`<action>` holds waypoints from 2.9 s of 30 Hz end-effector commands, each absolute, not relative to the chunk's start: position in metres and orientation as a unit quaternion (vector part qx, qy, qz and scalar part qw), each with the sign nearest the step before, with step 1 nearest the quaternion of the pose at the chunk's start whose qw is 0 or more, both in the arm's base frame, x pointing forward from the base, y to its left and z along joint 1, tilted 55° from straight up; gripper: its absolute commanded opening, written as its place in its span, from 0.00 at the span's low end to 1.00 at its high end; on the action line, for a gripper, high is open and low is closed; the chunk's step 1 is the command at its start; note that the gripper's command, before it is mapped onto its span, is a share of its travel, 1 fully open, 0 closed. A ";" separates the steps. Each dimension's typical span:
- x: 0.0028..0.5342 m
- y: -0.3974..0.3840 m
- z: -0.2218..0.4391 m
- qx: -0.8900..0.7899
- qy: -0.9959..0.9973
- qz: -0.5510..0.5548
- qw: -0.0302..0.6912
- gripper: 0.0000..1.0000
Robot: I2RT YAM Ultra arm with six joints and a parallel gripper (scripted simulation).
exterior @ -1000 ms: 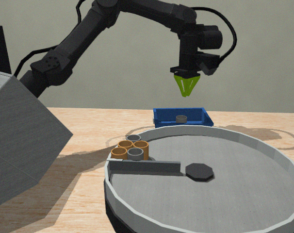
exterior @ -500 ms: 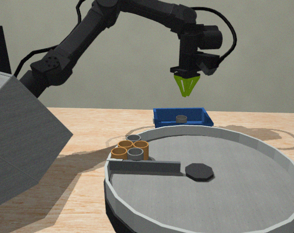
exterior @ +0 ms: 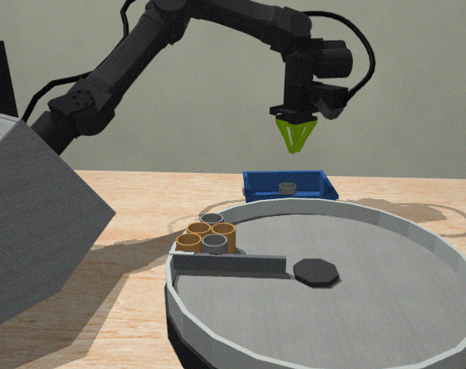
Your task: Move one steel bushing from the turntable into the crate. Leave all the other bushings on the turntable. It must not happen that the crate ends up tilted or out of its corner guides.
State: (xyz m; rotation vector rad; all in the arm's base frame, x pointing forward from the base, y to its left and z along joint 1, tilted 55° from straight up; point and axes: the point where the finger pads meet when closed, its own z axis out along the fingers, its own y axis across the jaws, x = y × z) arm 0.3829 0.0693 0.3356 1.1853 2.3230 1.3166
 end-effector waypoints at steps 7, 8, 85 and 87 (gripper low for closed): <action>0.383 0.060 0.345 0.407 0.787 0.448 0.123 0.16; 0.383 0.060 0.345 0.407 0.787 0.448 0.123 0.16; 0.355 0.033 0.372 0.406 0.788 0.446 0.127 1.00; 0.355 0.033 0.372 0.406 0.788 0.446 0.127 1.00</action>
